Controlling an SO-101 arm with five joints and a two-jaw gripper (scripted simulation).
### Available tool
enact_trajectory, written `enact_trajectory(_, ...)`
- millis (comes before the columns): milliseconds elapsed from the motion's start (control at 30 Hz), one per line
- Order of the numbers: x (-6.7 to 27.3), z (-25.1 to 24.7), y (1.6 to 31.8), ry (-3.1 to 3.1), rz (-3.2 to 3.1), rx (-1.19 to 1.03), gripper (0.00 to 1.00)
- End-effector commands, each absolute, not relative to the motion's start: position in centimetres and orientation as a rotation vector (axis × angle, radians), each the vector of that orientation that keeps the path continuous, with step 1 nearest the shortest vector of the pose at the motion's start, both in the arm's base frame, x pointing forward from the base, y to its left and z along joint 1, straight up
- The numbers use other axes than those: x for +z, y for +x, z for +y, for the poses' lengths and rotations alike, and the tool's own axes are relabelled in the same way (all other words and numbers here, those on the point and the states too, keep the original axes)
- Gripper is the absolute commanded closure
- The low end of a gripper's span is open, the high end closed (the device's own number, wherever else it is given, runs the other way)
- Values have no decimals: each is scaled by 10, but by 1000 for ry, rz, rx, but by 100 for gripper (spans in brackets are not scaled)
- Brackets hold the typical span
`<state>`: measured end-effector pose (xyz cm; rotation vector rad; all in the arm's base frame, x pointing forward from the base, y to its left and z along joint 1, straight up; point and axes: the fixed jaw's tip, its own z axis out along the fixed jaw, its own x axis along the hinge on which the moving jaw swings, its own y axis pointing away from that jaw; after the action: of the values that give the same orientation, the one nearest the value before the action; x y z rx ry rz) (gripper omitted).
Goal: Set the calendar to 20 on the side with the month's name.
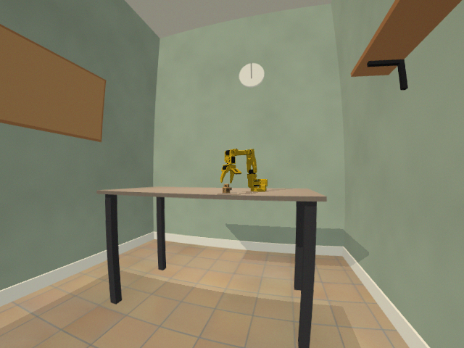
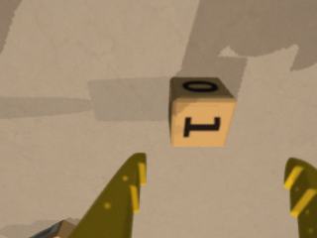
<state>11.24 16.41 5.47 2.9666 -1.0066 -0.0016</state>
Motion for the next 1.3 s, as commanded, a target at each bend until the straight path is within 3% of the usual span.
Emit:
enact_trajectory(0, 59, 168, 118, 3007, -1022, 16, 65)
enact_trajectory(1267, 22, 168, 118, 3007, -1022, 16, 65)
